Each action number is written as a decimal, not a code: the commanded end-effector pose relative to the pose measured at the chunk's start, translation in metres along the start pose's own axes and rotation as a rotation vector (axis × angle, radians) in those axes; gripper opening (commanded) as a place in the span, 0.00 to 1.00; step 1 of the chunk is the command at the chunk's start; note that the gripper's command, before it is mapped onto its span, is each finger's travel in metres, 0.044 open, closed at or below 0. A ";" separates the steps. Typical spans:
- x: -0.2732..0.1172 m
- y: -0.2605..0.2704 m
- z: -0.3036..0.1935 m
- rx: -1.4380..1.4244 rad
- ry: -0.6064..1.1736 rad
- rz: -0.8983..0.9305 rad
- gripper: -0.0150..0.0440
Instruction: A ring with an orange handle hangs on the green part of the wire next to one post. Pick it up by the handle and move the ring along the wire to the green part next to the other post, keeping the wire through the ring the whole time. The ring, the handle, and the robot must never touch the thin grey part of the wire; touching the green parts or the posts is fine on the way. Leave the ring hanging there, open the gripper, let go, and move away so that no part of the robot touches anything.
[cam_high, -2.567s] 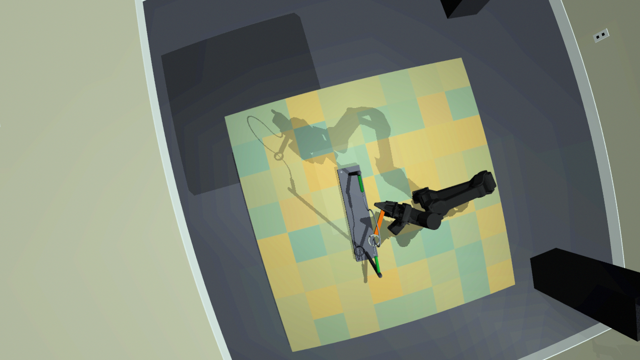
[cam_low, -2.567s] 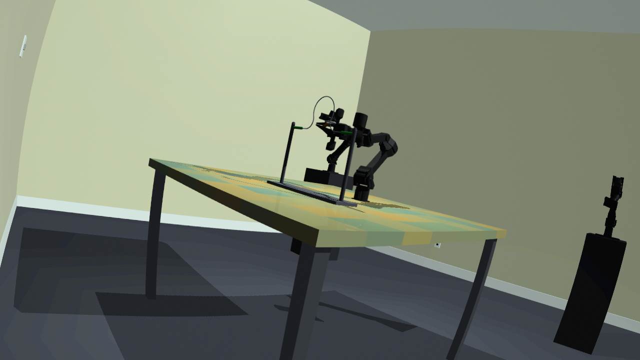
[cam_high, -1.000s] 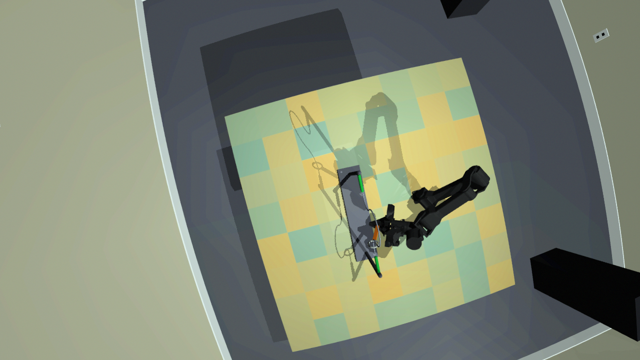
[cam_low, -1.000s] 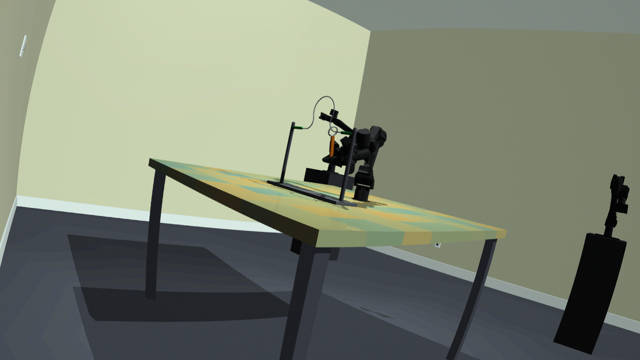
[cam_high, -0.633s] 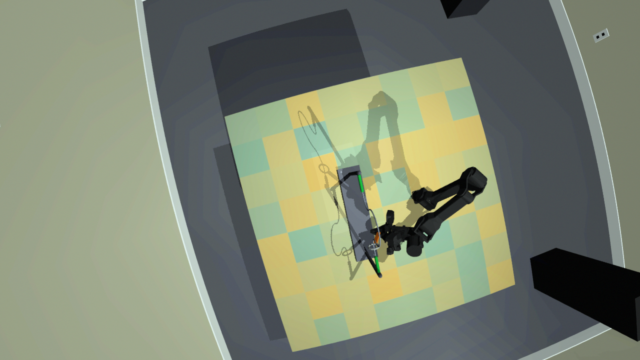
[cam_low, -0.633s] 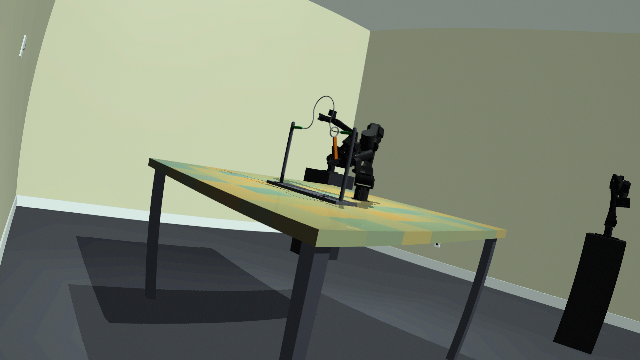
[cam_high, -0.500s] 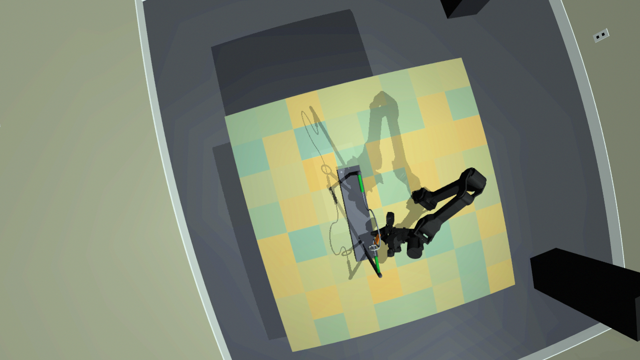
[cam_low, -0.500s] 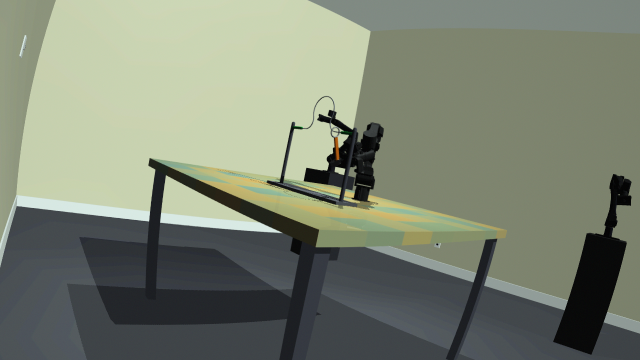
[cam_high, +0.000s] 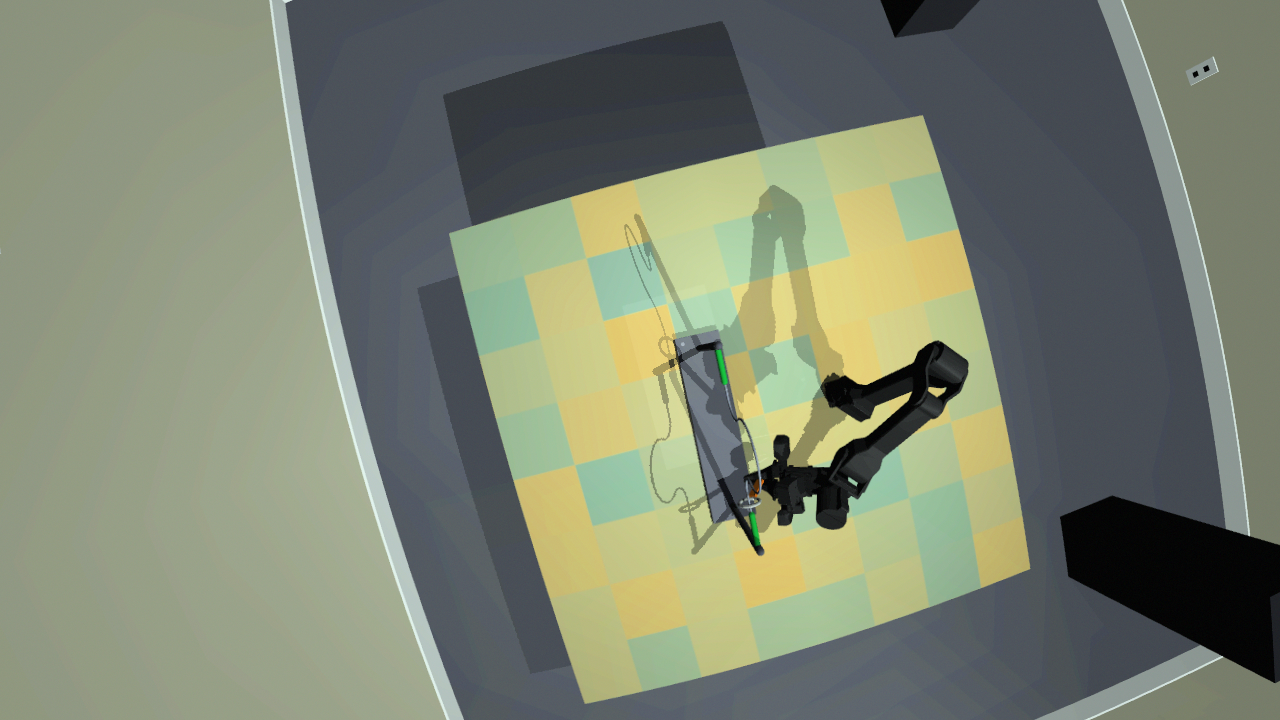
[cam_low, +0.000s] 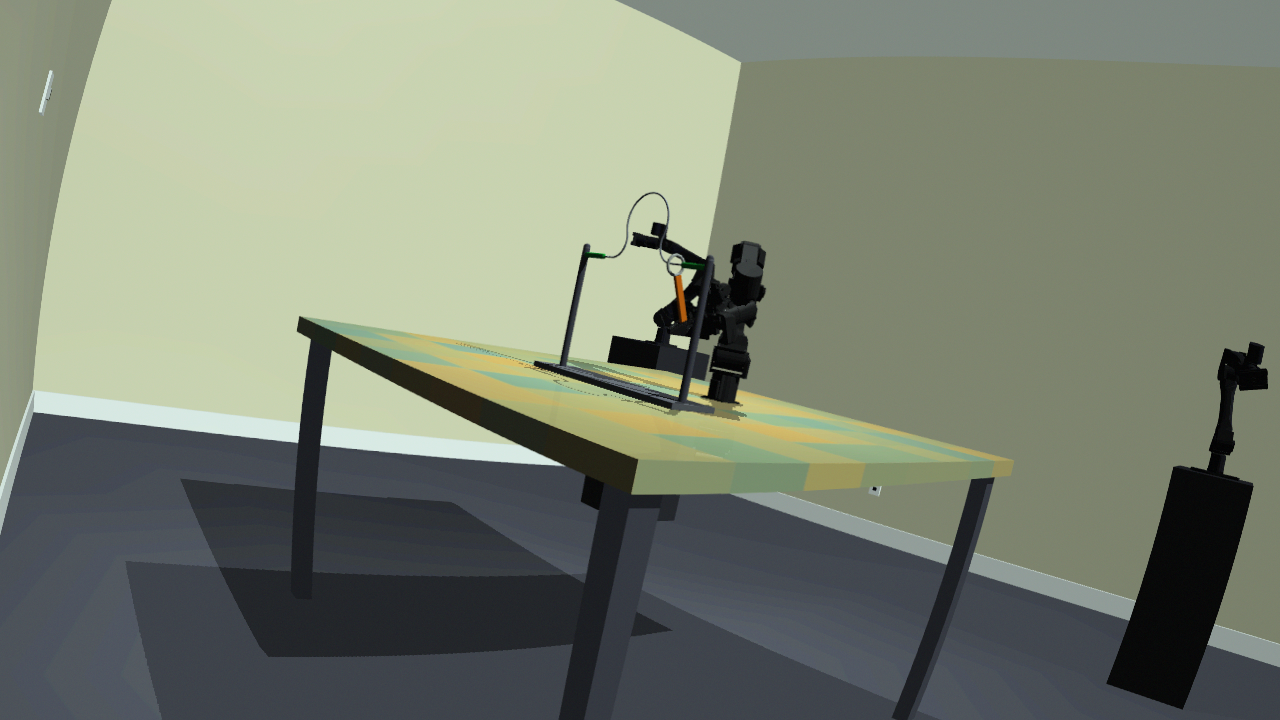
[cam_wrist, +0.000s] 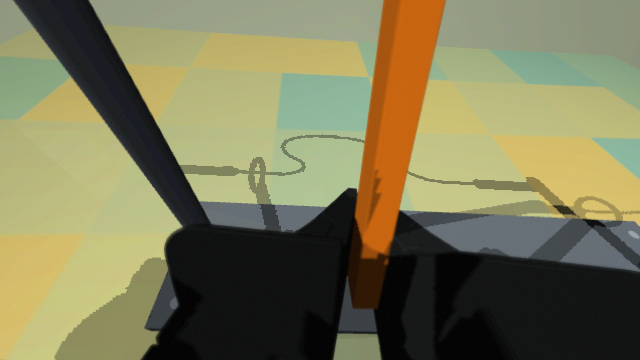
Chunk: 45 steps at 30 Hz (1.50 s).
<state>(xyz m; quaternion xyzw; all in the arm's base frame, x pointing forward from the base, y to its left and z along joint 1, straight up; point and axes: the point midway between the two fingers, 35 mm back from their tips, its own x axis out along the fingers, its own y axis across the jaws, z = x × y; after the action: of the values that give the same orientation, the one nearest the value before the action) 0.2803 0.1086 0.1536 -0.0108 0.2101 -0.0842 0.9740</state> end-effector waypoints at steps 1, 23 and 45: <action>0.000 0.007 0.002 0.015 -0.002 0.001 0.00; -0.003 0.029 0.002 0.020 -0.003 0.004 0.00; 0.000 0.041 -0.008 0.021 -0.004 0.004 0.00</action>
<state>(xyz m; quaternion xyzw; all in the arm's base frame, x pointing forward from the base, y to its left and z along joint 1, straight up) 0.2833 0.1496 0.1511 0.0006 0.2068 -0.0816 0.9750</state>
